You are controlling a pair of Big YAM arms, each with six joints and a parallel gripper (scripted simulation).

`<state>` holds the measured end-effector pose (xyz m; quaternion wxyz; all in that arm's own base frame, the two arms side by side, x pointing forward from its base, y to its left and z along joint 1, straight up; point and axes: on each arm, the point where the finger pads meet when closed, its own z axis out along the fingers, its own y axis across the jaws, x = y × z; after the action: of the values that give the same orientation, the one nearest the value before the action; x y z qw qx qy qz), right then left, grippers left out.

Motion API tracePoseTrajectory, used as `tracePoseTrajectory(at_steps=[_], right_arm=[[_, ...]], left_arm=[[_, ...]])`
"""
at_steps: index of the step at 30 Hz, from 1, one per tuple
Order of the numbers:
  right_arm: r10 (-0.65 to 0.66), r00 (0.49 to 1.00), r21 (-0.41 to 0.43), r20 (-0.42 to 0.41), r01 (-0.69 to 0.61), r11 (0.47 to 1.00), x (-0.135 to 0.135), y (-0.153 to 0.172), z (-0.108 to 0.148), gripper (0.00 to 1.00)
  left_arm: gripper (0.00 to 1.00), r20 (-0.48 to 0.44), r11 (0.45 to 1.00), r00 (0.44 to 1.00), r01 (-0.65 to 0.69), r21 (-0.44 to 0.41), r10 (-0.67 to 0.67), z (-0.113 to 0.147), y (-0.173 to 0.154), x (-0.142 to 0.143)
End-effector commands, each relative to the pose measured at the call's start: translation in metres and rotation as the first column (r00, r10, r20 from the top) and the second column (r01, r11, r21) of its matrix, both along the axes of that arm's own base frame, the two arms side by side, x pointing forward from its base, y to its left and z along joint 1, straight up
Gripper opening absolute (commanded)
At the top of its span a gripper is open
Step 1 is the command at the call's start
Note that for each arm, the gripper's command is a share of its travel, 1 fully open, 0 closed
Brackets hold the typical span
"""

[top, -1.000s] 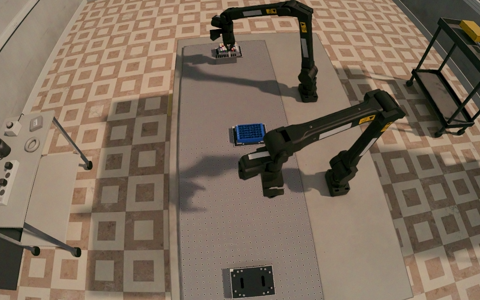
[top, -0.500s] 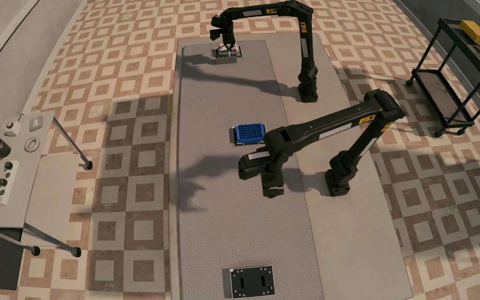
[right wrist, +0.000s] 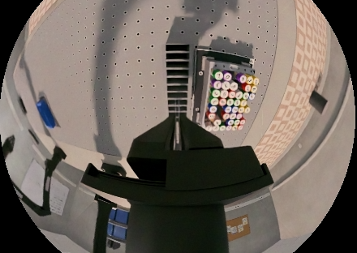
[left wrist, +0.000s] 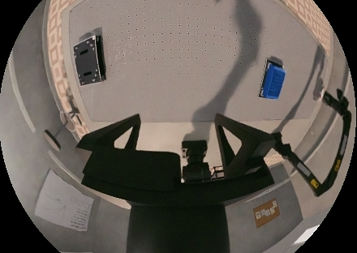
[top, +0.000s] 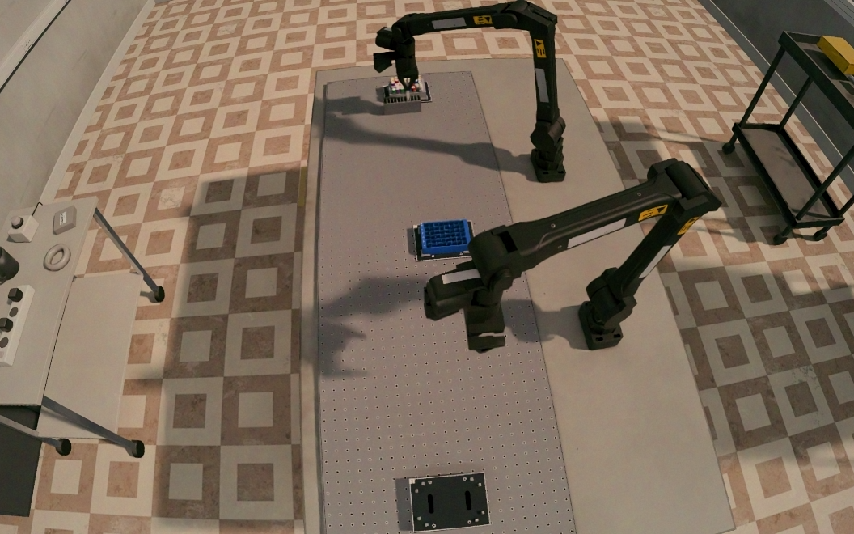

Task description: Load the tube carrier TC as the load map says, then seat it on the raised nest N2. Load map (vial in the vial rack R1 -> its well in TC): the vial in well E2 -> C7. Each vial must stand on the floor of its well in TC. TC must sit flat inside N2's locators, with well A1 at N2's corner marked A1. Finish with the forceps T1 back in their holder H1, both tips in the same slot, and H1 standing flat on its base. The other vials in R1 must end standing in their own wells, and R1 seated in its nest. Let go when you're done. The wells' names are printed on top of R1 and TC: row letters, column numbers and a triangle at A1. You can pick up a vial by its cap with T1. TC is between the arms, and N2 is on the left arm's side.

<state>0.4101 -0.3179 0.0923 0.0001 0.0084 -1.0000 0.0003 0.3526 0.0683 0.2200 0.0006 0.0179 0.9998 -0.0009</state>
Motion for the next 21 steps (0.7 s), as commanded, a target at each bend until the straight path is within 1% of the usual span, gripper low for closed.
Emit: tracePoseTrajectory(at_steps=[1, 4, 5, 7, 9, 10, 14, 18, 21], right_arm=[[0.001, 1.000, -0.022, 0.029, 0.000, 1.000, 0.009, -0.008, 0.013, 0.07], [0.001, 1.000, -0.022, 0.029, 0.000, 1.000, 0.009, -0.008, 0.013, 0.07], [0.003, 0.999, -0.023, 0.032, -0.002, 1.000, 0.008, -0.010, 0.017, 0.07], [0.003, 0.998, -0.042, 0.055, -0.001, 0.999, 0.013, -0.015, 0.035, 0.07], [0.003, 0.998, -0.042, 0.055, -0.001, 0.999, 0.013, -0.015, 0.035, 0.07], [0.003, 0.999, -0.034, 0.045, -0.002, 0.999, 0.013, -0.014, 0.030, 0.07], [0.003, 0.999, -0.041, 0.055, -0.001, 0.999, 0.013, -0.014, 0.039, 0.07], [0.003, 0.999, -0.035, 0.047, -0.001, 0.999, 0.013, -0.014, 0.036, 0.07], [0.003, 0.999, -0.037, 0.049, -0.001, 0.999, 0.012, -0.013, 0.041, 0.07]], left_arm=[[1.00, 0.034, 1.000, 0.999, -0.006, 0.009, 0.005, 0.014, 0.003, 0.008], [1.00, 0.034, 1.000, 0.999, -0.006, 0.009, 0.005, 0.014, 0.003, 0.008], [1.00, 0.034, 1.000, 0.999, -0.006, 0.009, 0.005, 0.014, 0.003, 0.008], [1.00, 0.034, 1.000, 0.999, -0.006, 0.009, 0.005, 0.014, 0.003, 0.008], [1.00, 0.034, 1.000, 0.999, -0.006, 0.009, 0.005, 0.014, 0.003, 0.008], [1.00, 0.034, 1.000, 0.999, -0.006, 0.009, 0.005, 0.014, 0.003, 0.008], [1.00, 0.034, 1.000, 0.999, -0.006, 0.009, 0.005, 0.014, 0.003, 0.008], [1.00, 0.034, 1.000, 0.999, -0.006, 0.009, 0.005, 0.014, 0.003, 0.008], [1.00, 0.034, 1.000, 0.999, -0.006, 0.009, 0.005, 0.014, 0.003, 0.008]])
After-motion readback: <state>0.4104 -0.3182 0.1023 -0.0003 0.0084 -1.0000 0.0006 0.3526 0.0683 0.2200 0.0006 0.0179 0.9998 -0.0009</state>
